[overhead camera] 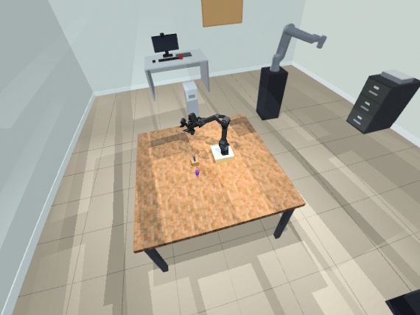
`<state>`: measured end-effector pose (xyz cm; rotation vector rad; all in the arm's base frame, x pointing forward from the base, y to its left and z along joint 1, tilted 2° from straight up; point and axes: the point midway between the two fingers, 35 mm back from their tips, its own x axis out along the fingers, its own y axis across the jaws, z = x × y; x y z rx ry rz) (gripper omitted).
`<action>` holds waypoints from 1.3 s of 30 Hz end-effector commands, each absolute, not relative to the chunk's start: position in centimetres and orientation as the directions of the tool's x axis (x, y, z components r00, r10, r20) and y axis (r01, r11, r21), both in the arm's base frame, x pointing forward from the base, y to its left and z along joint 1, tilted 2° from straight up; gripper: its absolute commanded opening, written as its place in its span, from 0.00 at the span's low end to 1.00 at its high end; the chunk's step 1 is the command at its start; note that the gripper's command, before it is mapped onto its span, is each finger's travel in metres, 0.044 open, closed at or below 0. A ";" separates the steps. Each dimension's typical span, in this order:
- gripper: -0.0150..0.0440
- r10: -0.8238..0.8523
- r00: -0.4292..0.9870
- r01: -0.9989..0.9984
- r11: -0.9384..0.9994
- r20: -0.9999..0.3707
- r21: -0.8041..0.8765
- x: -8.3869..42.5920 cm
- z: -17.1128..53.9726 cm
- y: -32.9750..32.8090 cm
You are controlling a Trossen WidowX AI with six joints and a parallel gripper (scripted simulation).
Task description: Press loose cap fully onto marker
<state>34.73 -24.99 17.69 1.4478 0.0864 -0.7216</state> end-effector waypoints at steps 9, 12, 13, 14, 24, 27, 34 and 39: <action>0.69 0.012 0.580 0.810 0.097 -0.815 0.578 39.4 11.6 -5.7; 0.69 0.074 0.467 0.863 0.181 -0.881 0.472 38.6 10.5 -0.5; 0.69 0.088 0.426 0.875 0.212 -0.900 0.435 38.1 10.2 1.1; 0.69 0.098 0.385 0.885 0.245 -0.918 0.397 37.6 9.9 2.7; 0.69 0.023 0.000 0.842 0.540 -1.000 0.013 30.0 8.8 14.7; 0.69 0.020 -0.006 0.840 0.542 -1.000 0.006 29.8 8.8 14.8; 0.69 0.020 -0.006 0.840 0.542 -1.000 0.006 29.5 5.3 14.7; 0.69 0.020 -0.006 0.840 0.542 -1.000 0.006 29.5 4.8 14.7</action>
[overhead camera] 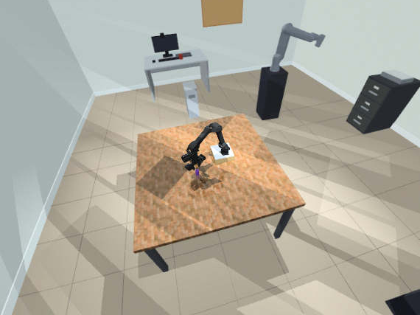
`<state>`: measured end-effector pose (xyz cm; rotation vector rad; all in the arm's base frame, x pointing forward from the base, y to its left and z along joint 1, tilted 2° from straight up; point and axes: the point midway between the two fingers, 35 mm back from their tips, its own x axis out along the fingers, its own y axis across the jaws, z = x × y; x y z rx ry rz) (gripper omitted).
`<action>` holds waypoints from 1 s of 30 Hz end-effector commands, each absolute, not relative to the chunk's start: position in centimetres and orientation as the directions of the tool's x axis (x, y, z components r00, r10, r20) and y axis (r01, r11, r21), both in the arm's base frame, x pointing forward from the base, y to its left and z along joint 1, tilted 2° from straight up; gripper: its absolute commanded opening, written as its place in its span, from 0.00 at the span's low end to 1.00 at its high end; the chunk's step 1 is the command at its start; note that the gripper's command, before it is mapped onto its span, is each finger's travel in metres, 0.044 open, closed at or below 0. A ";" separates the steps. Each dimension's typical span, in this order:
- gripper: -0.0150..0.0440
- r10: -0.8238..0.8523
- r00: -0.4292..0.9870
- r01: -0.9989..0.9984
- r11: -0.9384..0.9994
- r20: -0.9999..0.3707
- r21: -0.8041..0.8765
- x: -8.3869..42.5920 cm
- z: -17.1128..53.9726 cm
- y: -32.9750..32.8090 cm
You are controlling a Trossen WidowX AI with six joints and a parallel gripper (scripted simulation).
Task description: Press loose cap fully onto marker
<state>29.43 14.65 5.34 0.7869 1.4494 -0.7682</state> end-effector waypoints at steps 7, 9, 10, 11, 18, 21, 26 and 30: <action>0.69 0.020 -0.006 0.840 0.542 -1.000 0.006 29.4 3.5 14.7; 0.69 0.020 -0.006 0.840 0.542 -1.000 0.006 29.4 3.2 14.7; 0.69 0.020 -0.006 0.840 0.542 -1.000 0.006 29.4 3.0 14.7; 0.69 0.020 -0.006 0.840 0.542 -1.000 0.006 29.4 2.9 14.7; 0.69 0.020 -0.006 0.840 0.542 -1.000 0.006 29.4 1.7 14.7; 0.69 0.020 -0.006 0.840 0.542 -1.000 0.006 29.4 1.3 14.7; 0.69 0.020 -0.006 0.840 0.542 -1.000 0.006 29.4 0.5 14.7; 0.69 0.020 -0.006 0.840 0.543 -1.000 0.006 29.4 -0.2 14.7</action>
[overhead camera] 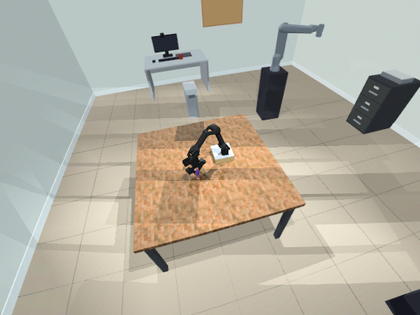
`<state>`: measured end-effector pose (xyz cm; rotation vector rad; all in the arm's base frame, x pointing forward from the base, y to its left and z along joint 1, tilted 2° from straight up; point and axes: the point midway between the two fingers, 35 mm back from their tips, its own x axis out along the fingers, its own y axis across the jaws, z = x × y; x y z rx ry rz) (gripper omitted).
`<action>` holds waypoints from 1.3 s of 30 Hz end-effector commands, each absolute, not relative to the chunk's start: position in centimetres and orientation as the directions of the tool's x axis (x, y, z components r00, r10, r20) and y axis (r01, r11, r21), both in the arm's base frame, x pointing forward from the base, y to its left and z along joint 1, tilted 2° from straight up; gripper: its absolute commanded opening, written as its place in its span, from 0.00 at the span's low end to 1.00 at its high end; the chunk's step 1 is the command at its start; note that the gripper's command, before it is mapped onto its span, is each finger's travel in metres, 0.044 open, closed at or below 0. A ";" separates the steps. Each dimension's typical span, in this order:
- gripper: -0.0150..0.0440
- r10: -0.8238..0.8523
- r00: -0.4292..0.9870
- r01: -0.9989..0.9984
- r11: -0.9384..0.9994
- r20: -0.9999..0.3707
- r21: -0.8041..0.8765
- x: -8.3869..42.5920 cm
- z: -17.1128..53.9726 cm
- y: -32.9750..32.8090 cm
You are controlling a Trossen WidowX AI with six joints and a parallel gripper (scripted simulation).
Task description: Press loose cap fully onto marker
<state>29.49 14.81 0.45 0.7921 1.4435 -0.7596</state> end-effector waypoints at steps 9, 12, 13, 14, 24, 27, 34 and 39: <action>0.69 0.020 -0.006 0.840 0.542 -1.000 0.005 29.3 -1.5 14.7; 0.60 0.020 -0.006 0.840 0.542 -1.000 0.005 29.2 -1.5 14.7; 0.55 0.020 -0.006 0.840 0.542 -1.000 0.005 29.2 -1.5 14.7; 0.51 0.020 -0.006 0.840 0.542 -1.000 0.005 29.2 -1.5 14.7; 0.36 0.020 -0.006 0.840 0.542 -1.000 0.005 29.2 -1.4 14.7; 0.25 0.020 -0.006 0.840 0.542 -1.000 0.006 29.3 -0.6 14.7; 0.25 0.020 -0.006 0.840 0.542 -1.000 0.006 29.4 2.1 14.7; 0.25 0.020 -0.006 0.840 0.542 -1.000 0.006 29.3 4.0 14.6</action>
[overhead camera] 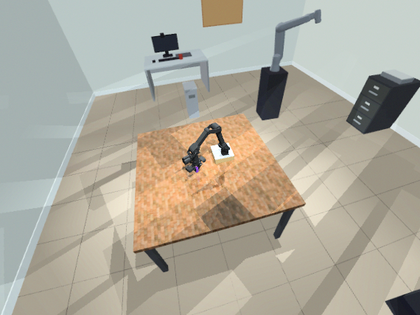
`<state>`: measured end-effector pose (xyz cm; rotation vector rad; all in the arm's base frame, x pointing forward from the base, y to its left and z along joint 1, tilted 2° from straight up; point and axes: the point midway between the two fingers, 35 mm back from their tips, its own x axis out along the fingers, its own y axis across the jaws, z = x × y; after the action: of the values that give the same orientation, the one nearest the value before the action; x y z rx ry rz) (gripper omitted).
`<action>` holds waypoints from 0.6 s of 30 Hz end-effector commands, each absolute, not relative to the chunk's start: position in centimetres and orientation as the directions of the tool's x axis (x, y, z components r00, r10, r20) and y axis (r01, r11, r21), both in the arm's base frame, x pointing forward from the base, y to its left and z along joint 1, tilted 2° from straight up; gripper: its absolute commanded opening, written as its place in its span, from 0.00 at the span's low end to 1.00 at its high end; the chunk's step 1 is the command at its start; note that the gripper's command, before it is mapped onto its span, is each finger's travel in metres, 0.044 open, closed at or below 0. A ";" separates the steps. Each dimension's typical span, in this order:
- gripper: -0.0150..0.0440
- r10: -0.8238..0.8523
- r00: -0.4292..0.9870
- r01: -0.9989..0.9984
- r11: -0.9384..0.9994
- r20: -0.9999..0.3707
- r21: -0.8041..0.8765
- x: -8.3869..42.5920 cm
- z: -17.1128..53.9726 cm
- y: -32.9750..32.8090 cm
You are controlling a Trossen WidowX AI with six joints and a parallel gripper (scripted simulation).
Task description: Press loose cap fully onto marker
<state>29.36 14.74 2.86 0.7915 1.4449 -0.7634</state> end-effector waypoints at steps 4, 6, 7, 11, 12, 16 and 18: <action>0.25 0.020 -0.006 0.840 0.542 -1.000 0.006 29.3 4.6 14.5; 0.25 0.020 -0.006 0.840 0.542 -1.000 0.006 29.4 4.8 14.1; 0.25 0.019 -0.006 0.840 0.542 -1.000 0.006 29.5 4.9 13.7; 0.25 0.018 -0.005 0.840 0.542 -1.000 0.005 29.9 5.4 12.4; 0.25 0.018 -0.005 0.840 0.542 -1.000 0.005 29.9 5.6 12.0; 0.25 0.017 -0.005 0.840 0.542 -1.000 0.005 30.2 6.1 10.6; 0.25 0.016 -0.005 0.840 0.542 -1.000 0.005 30.3 6.4 9.9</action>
<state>30.15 11.00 5.98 0.7944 1.4400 -0.7680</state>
